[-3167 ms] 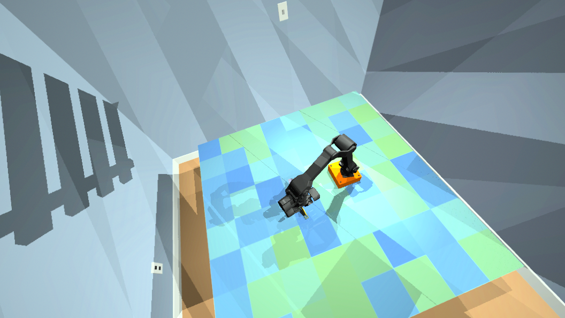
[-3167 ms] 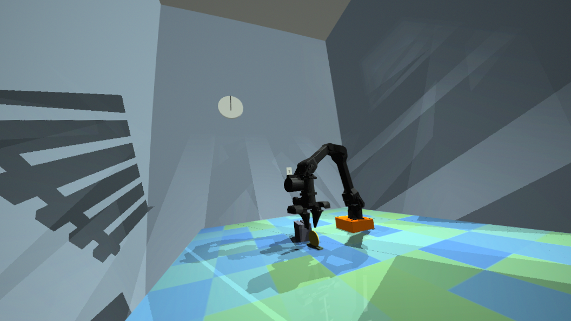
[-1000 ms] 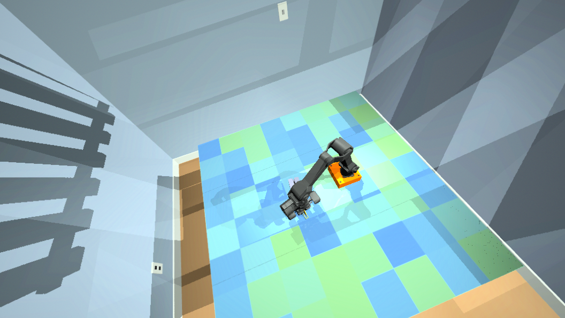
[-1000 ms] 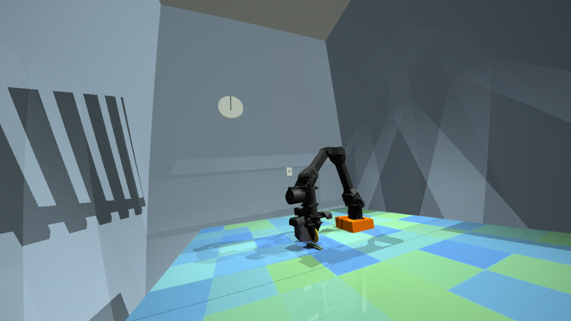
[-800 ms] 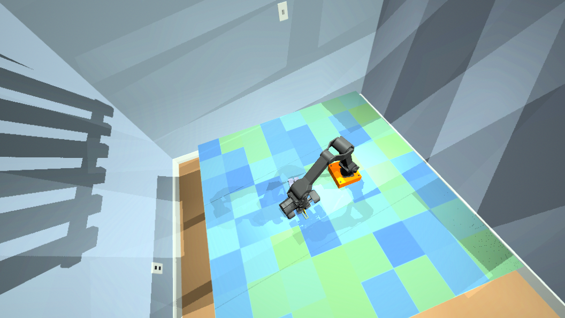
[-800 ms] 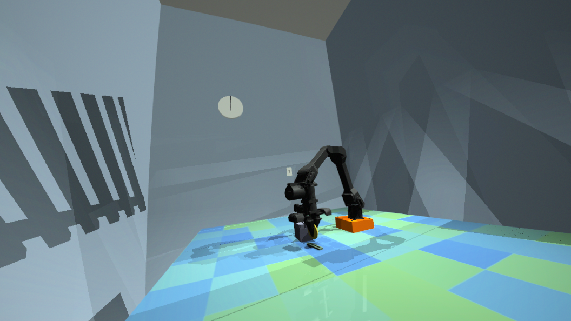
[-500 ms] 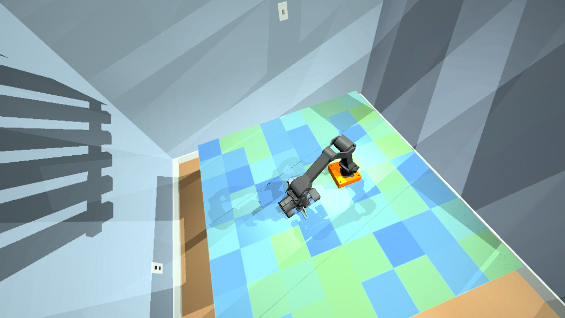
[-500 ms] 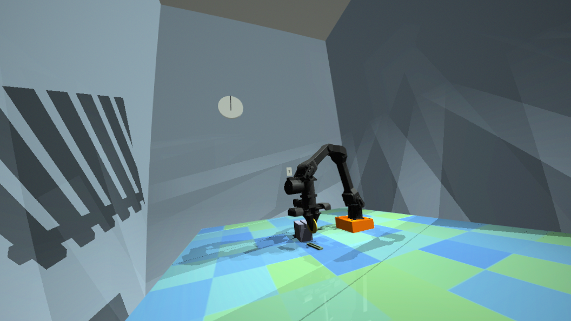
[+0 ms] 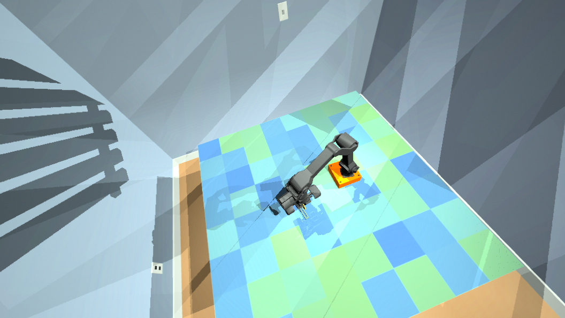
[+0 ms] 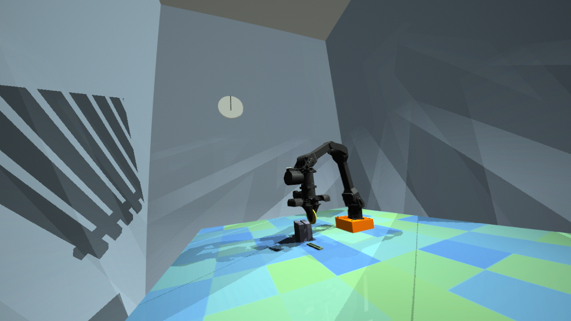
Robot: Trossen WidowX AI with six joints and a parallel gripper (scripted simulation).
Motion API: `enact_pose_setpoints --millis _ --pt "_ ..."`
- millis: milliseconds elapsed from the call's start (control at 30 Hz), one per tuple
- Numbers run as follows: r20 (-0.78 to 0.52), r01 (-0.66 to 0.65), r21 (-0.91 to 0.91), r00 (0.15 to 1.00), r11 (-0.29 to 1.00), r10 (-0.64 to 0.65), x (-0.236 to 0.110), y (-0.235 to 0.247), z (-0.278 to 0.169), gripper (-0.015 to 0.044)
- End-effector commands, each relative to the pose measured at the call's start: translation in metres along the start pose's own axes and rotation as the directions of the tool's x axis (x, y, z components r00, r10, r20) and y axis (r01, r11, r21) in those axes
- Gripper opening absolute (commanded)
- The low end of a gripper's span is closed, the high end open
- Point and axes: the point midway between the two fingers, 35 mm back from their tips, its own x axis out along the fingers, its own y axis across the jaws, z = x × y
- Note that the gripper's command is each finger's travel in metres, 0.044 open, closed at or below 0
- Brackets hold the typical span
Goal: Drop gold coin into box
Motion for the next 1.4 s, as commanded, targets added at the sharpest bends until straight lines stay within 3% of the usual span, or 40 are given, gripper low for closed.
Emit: enact_pose_setpoints --millis 0,267,533,1367 --pt "-0.003 -0.004 0.045 1.000 0.999 0.004 -0.005 0.001 0.001 0.0000" --pt "-0.002 -0.003 0.294 1.000 0.956 0.004 -0.006 0.002 0.010 0.0000" --pt "-0.002 -0.003 0.300 1.000 0.954 0.004 -0.007 0.002 0.012 0.0000" --pt "0.005 -0.005 0.300 1.000 0.954 0.003 -0.007 -0.011 0.076 0.0000"
